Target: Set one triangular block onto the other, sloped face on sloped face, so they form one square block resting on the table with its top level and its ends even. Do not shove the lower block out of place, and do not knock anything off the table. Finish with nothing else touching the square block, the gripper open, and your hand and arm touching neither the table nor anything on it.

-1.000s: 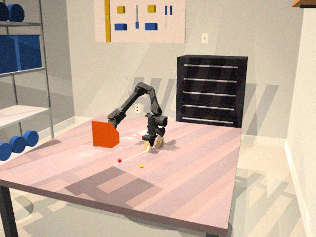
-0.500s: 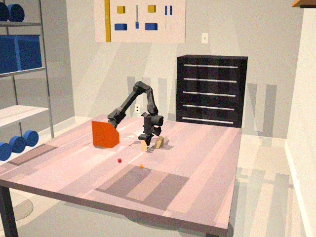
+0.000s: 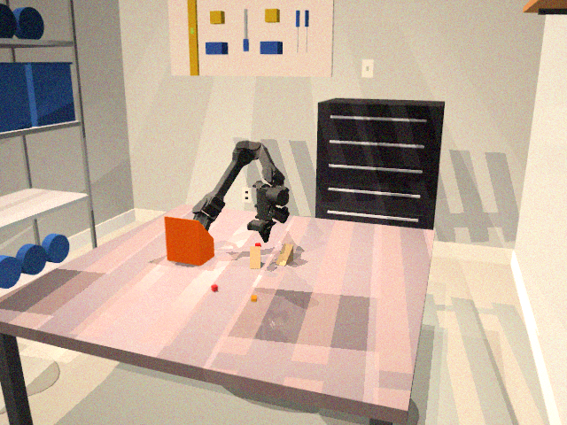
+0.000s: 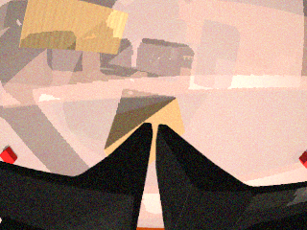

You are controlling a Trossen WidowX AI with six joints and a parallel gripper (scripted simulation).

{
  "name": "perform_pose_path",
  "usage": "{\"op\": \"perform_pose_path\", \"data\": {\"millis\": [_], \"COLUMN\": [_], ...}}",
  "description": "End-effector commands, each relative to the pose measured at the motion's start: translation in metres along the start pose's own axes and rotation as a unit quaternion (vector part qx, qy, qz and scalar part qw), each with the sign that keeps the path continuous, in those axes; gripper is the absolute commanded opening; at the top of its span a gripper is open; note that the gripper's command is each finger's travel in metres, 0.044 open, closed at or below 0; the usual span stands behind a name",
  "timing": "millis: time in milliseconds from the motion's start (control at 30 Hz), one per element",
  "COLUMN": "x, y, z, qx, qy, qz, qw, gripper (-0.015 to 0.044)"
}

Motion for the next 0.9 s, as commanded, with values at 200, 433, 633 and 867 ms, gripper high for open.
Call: {"op": "perform_pose_path", "data": {"millis": [200, 433, 633, 867], "x": [-0.008, -0.048, -0.083, -0.096], "y": [0.005, 0.018, 0.022, 0.022], "z": [0.013, 0.062, 0.088, 0.094], "qx": [-0.034, -0.176, -0.264, -0.293], "qy": [-0.085, -0.467, -0.718, -0.790], "qz": [0.015, 0.086, 0.143, 0.162], "qw": [0.996, 0.862, 0.629, 0.514], "gripper": [0.0236, 0.0420, 0.0440, 0.0440]}}
Point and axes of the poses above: the point midway between the two fingers, 35 mm back from their tips, its own y axis out along the fingers, its own z axis across the jaws, x = y × z, the point moved 4 cm from there along -y, back along the fingers, and after that the axes turned 6 degrees about y, right-handed, at the moved point
